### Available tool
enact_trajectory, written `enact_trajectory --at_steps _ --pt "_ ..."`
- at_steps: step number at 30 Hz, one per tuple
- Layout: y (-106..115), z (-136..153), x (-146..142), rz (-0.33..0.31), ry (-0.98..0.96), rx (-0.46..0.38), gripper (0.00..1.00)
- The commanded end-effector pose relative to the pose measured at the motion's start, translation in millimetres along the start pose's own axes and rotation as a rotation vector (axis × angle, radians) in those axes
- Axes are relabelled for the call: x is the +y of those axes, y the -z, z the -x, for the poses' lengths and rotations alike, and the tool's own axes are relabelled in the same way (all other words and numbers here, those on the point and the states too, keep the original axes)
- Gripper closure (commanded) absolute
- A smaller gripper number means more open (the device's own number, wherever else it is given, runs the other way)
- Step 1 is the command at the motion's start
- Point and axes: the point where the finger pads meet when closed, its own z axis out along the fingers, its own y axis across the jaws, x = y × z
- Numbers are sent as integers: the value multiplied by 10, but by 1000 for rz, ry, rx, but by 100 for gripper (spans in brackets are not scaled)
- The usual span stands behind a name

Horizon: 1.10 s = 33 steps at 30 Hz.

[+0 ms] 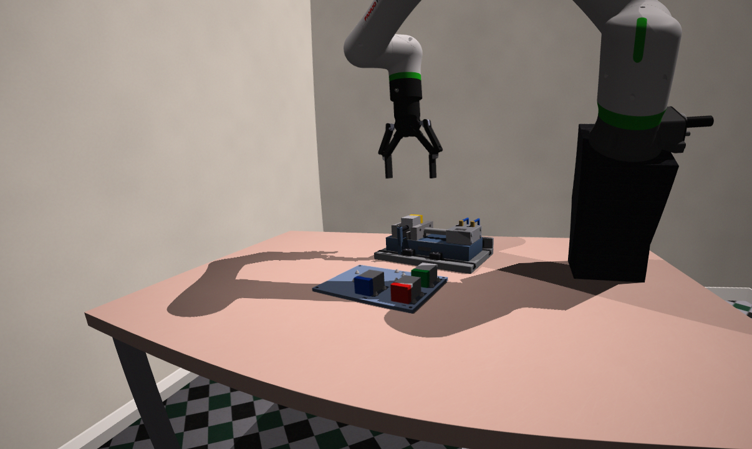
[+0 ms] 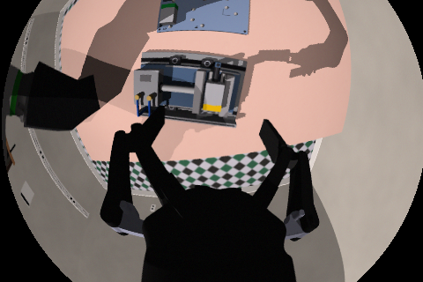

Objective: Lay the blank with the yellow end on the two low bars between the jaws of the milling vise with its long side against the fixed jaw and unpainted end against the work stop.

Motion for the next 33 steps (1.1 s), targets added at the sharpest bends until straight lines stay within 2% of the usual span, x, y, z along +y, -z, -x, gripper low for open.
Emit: enact_trajectory --at_steps 1,33 --pt "9 3 6 2 0 -1 0" --pt "-30 2 6 2 0 -1 0"
